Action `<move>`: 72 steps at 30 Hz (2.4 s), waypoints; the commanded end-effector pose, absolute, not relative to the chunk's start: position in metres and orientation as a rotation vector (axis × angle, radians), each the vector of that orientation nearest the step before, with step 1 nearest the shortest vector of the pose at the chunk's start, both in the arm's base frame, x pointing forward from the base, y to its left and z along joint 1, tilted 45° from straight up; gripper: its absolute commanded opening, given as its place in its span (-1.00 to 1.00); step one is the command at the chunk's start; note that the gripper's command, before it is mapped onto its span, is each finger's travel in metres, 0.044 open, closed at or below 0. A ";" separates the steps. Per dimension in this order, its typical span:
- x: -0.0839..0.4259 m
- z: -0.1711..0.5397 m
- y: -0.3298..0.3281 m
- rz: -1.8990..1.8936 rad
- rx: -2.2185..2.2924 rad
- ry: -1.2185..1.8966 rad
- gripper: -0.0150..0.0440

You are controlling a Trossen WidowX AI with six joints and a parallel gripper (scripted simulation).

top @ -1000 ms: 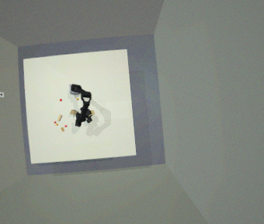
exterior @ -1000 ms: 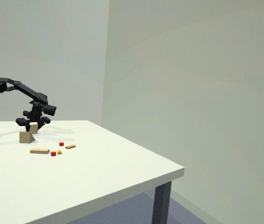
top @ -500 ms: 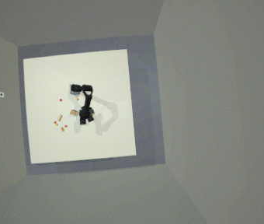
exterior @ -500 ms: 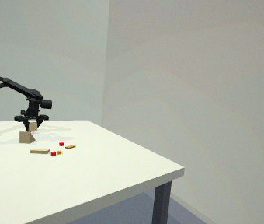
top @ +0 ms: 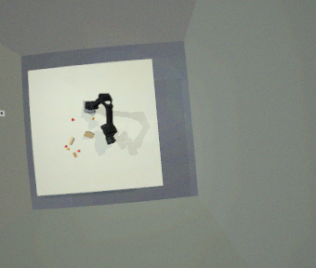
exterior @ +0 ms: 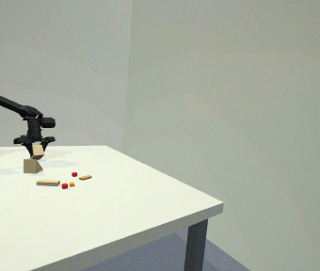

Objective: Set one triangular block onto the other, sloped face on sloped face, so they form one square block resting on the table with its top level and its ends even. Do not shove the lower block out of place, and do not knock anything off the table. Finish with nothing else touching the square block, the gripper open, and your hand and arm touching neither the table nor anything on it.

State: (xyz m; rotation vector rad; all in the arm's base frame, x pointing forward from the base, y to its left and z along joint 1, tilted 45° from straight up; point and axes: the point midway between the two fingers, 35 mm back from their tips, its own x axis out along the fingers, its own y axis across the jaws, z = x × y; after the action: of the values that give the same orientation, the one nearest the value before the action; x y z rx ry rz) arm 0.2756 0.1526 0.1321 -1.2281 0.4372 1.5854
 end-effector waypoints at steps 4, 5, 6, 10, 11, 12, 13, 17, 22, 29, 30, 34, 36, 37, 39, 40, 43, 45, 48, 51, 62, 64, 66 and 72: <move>0.269 0.144 0.158 1.463 -1.387 0.553 -0.49; 0.269 0.146 0.159 1.447 -1.408 0.569 -0.49; 0.268 0.147 0.160 1.430 -1.428 0.586 -0.49; 0.264 0.151 0.165 1.361 -1.509 0.651 -0.49; 0.263 0.153 0.166 1.344 -1.528 0.667 -0.49; 0.262 0.154 0.167 1.326 -1.548 0.683 -0.49; 0.261 0.155 0.168 1.308 -1.567 0.699 -0.49; 0.258 0.158 0.173 1.233 -1.643 0.763 -0.49; 0.253 0.162 0.180 1.136 -1.734 0.842 -0.49; 0.255 0.161 0.177 1.187 -1.686 0.805 0.04; 0.255 0.161 0.177 1.187 -1.686 0.805 0.13; 0.255 0.161 0.177 1.187 -1.686 0.805 0.49; 0.255 0.161 0.177 1.187 -1.686 0.805 0.67; 0.255 0.161 0.177 1.187 -1.686 0.805 0.75; 0.255 0.161 0.177 1.187 -1.686 0.805 0.93; 0.255 0.161 0.177 1.187 -1.686 0.805 1.00; 0.255 0.161 0.177 1.187 -1.686 0.805 1.00; 0.255 0.161 0.177 1.187 -1.686 0.805 1.00; 0.255 0.161 0.177 1.187 -1.686 0.805 1.00; 0.255 0.163 0.175 1.187 -1.686 0.805 1.00; 0.262 0.231 0.106 1.181 -1.690 0.811 1.00; 0.263 0.230 0.107 1.177 -1.690 0.811 1.00; 0.261 0.231 0.119 1.171 -1.683 0.802 1.00; 0.223 0.257 0.190 1.234 -1.624 0.749 1.00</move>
State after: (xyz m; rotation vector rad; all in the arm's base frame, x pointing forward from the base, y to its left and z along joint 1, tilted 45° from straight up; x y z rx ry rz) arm 0.2440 0.1563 0.2451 -1.6453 0.7737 1.1999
